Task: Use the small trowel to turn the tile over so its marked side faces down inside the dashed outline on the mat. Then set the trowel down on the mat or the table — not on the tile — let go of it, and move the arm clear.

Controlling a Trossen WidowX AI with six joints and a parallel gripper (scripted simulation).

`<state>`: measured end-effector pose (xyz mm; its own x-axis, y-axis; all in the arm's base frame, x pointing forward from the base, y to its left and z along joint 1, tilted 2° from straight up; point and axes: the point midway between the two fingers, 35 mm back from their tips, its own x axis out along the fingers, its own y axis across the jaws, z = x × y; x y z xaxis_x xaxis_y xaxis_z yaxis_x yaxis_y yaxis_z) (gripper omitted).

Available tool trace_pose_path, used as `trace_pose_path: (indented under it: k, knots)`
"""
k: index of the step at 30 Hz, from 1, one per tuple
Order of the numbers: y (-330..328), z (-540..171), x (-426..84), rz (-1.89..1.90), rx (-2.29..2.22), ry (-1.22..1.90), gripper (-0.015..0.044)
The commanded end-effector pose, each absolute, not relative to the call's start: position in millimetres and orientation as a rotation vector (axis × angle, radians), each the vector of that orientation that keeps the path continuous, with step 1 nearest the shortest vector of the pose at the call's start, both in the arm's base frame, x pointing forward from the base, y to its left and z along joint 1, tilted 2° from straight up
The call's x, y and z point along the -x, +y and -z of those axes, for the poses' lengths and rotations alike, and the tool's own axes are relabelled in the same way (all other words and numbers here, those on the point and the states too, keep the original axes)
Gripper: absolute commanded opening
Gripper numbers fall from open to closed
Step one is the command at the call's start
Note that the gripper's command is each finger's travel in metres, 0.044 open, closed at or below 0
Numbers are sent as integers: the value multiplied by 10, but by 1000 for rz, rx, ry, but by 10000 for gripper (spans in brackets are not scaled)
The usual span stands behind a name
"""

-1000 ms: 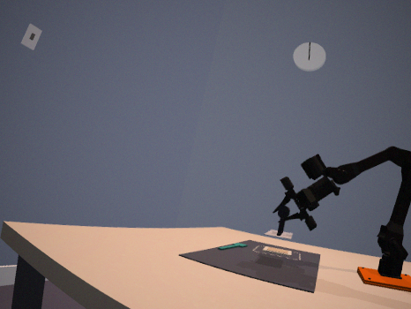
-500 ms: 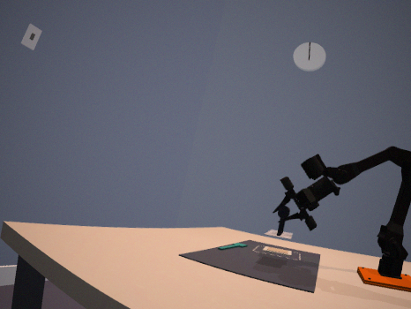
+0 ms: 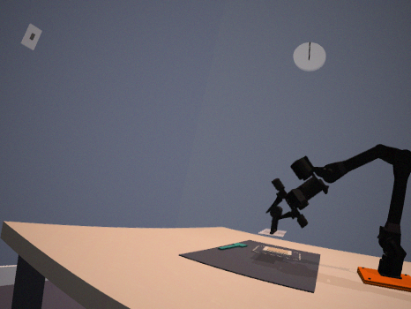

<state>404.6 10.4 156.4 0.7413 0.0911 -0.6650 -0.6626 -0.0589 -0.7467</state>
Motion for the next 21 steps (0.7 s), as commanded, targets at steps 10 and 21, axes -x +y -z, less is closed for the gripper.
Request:
trace_pose_path:
  k: [10, 21]
  knots:
    - [-770, -1563, -4414, -659, 1481, 509, 0]
    - [-1698, -1400, -4552, -648, 1442, 511, 0]
